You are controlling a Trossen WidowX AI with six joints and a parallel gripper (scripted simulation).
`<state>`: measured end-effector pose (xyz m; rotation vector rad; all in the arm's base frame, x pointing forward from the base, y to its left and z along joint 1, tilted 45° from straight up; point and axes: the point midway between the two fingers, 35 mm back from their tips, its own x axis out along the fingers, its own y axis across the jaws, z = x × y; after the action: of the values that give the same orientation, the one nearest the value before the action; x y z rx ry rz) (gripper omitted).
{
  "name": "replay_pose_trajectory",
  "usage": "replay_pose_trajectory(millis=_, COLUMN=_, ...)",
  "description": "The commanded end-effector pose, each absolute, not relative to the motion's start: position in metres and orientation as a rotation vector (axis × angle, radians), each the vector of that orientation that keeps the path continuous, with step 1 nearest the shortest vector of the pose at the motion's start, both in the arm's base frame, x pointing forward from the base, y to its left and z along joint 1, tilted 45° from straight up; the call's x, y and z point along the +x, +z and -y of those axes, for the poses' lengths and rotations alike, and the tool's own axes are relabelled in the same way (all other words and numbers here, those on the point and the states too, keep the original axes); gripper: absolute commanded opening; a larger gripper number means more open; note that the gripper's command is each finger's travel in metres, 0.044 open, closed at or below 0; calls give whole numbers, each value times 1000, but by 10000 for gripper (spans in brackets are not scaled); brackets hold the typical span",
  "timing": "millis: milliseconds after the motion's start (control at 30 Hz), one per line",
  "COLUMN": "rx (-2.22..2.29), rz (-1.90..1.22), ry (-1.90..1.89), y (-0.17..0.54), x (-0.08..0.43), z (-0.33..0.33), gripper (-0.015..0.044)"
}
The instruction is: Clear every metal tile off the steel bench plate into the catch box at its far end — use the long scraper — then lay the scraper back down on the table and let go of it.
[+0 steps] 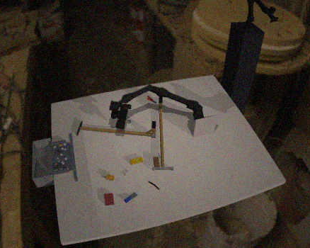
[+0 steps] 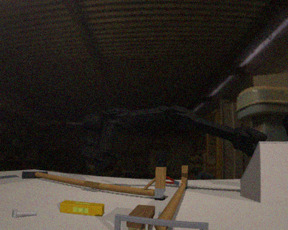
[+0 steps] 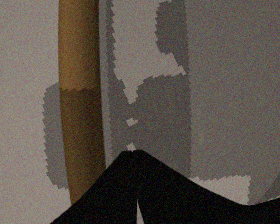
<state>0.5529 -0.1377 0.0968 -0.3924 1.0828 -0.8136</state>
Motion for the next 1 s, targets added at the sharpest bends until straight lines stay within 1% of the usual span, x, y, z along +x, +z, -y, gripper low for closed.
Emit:
replay_pose_trajectory(millis=0, rx=-395, rz=-1080, ry=-810, y=115, x=546, z=121, gripper=0)
replay_pose_trajectory(millis=567, rx=-424, rz=-1124, ry=-786, y=184, x=495, z=67, gripper=0)
replay_pose_trajectory(millis=967, rx=-422, rz=-1126, ry=-785, y=173, x=499, z=78, gripper=0)
